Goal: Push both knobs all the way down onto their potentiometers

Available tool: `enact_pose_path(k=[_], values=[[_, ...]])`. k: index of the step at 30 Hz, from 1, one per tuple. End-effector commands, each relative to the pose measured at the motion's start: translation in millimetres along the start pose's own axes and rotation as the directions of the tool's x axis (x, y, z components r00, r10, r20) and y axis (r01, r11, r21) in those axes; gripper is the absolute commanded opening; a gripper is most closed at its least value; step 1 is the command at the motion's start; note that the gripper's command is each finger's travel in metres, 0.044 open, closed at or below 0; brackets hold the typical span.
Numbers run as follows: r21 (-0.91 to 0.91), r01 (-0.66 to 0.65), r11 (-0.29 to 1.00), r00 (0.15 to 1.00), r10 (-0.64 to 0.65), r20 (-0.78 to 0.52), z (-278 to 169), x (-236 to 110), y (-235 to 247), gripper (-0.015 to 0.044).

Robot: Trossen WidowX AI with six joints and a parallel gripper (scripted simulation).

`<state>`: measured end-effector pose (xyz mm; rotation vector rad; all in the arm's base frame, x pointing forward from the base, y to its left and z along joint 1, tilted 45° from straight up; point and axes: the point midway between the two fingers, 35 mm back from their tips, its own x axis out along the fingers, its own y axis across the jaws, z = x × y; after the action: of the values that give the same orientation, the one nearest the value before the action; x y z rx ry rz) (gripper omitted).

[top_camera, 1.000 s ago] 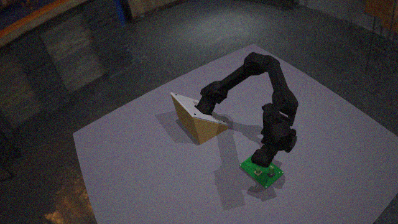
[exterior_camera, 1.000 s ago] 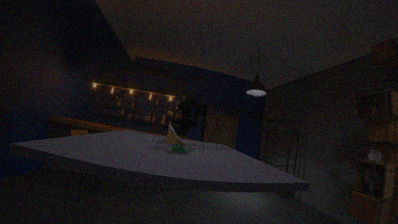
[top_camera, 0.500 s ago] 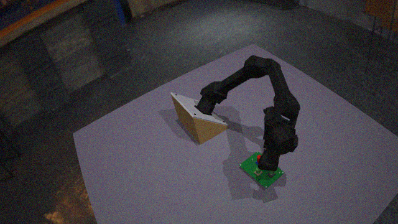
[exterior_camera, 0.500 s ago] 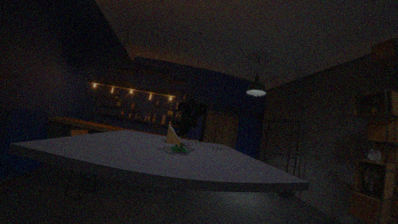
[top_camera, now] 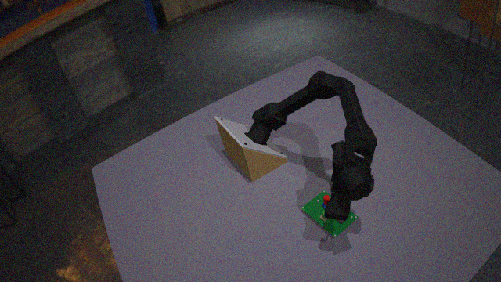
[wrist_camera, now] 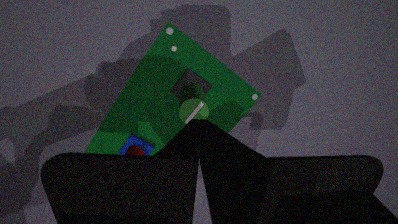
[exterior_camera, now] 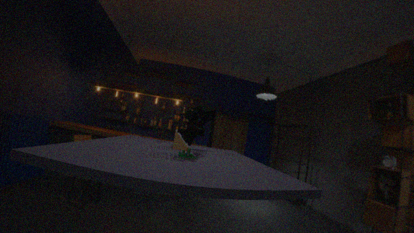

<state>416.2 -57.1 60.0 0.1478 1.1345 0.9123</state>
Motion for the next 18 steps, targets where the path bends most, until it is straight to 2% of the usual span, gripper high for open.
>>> enact_pose_path(k=[1, 18], values=[[0.003, -0.004, 1.0, 1.0, 0.004, 0.004, 0.9, 7.4, 1.3, 0.0], [0.003, -0.005, 1.0, 1.0, 0.005, 0.004, 0.8, 13.3, 1.5, 0.0]])
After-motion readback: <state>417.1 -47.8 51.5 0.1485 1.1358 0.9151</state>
